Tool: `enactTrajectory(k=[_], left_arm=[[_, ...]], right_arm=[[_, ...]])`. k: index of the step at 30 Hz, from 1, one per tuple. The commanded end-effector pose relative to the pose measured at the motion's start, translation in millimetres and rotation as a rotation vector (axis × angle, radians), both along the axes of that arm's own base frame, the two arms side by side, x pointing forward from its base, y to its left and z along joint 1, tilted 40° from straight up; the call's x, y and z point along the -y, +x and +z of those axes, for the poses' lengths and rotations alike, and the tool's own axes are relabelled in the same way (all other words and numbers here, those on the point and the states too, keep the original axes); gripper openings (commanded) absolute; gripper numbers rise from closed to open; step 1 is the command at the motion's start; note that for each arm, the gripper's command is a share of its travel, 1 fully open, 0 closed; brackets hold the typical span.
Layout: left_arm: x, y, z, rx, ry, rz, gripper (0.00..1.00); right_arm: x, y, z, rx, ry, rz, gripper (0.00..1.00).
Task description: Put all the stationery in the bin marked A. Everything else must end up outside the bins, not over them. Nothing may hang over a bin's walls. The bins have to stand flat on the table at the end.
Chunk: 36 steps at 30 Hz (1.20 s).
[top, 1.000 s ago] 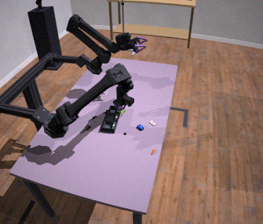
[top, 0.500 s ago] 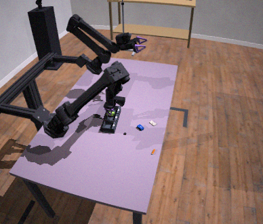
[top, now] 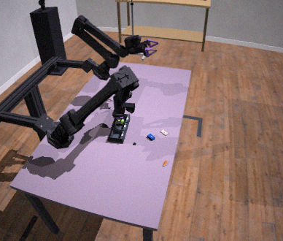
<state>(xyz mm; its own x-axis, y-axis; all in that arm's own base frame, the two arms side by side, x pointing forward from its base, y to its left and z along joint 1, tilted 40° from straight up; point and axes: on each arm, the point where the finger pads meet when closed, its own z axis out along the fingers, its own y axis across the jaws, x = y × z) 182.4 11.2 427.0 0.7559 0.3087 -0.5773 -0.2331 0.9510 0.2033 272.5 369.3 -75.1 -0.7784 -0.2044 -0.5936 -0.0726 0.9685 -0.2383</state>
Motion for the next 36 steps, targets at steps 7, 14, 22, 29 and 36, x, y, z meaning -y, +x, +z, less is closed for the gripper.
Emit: enactTrajectory(k=[7,14,22,29,36], left_arm=[[-0.2,-7.1,9.0,0.035,0.005,0.004,1.00],[-0.2,-7.1,9.0,0.035,0.005,0.004,1.00],[-0.2,-7.1,9.0,0.035,0.005,0.004,1.00],[-0.2,-7.1,9.0,0.035,0.005,0.004,1.00],[-0.2,-7.1,9.0,0.035,0.005,0.004,1.00]], right_arm=[[1.6,-2.7,-5.6,-0.002,0.000,0.012,0.34],[0.0,-2.4,-6.6,0.000,0.005,0.013,0.34],[0.3,-0.7,-8.0,0.000,0.005,0.011,0.34],[3.7,3.1,-8.2,0.000,0.004,0.003,0.34],[6.9,8.6,-15.0,-0.003,-0.001,-0.001,0.34]])
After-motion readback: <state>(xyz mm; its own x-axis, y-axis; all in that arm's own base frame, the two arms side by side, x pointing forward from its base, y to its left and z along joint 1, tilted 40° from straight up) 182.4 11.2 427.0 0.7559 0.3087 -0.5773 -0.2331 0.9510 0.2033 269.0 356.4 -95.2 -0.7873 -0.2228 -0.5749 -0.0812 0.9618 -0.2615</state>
